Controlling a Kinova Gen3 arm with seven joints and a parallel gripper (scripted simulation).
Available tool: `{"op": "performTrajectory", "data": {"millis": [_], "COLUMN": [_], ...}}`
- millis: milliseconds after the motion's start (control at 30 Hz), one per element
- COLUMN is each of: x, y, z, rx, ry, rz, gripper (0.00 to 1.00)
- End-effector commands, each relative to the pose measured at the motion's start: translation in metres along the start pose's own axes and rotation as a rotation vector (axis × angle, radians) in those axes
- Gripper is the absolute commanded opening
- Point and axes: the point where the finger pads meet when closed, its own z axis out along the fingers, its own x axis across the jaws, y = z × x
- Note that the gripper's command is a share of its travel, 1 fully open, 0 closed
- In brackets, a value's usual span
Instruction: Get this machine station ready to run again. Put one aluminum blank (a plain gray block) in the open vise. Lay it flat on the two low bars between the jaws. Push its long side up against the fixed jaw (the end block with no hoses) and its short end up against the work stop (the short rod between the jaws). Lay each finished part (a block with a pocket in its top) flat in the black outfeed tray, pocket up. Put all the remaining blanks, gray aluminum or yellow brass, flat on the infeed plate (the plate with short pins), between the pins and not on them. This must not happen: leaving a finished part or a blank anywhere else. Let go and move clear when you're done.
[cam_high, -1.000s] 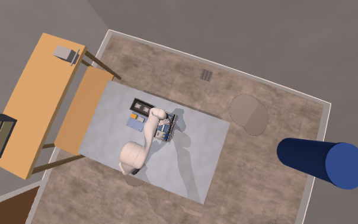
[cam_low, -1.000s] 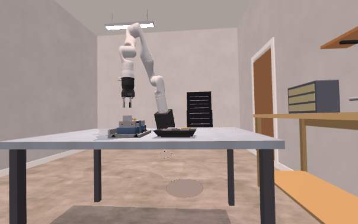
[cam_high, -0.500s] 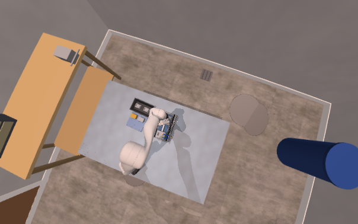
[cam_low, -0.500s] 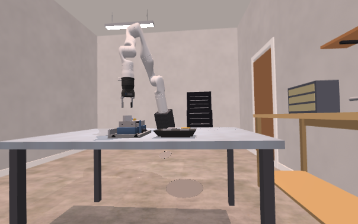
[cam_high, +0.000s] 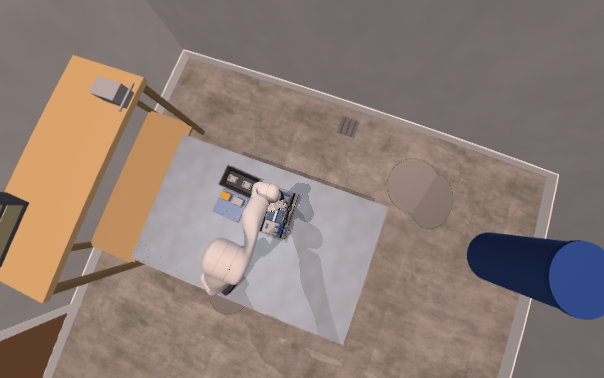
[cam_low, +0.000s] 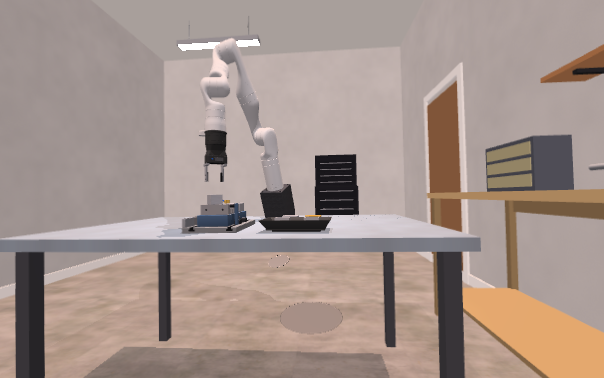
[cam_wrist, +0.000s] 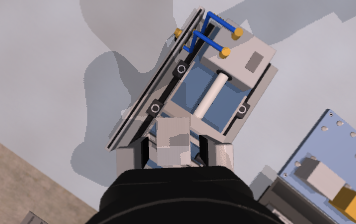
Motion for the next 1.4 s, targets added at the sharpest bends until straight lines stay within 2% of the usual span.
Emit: {"op": "performTrajectory", "data": {"millis": [0,333,1367], "x": [0.0,0.0,0.0], "y": [0.0,0.0,0.001], "z": [0.0,0.006,0.04], "rx": [-0.001,0.0,0.0], "ry": [-0.001,-0.001,-0.001], "rz": [0.0,0.0,0.0], "gripper": [1.0,1.0,1.0]}}
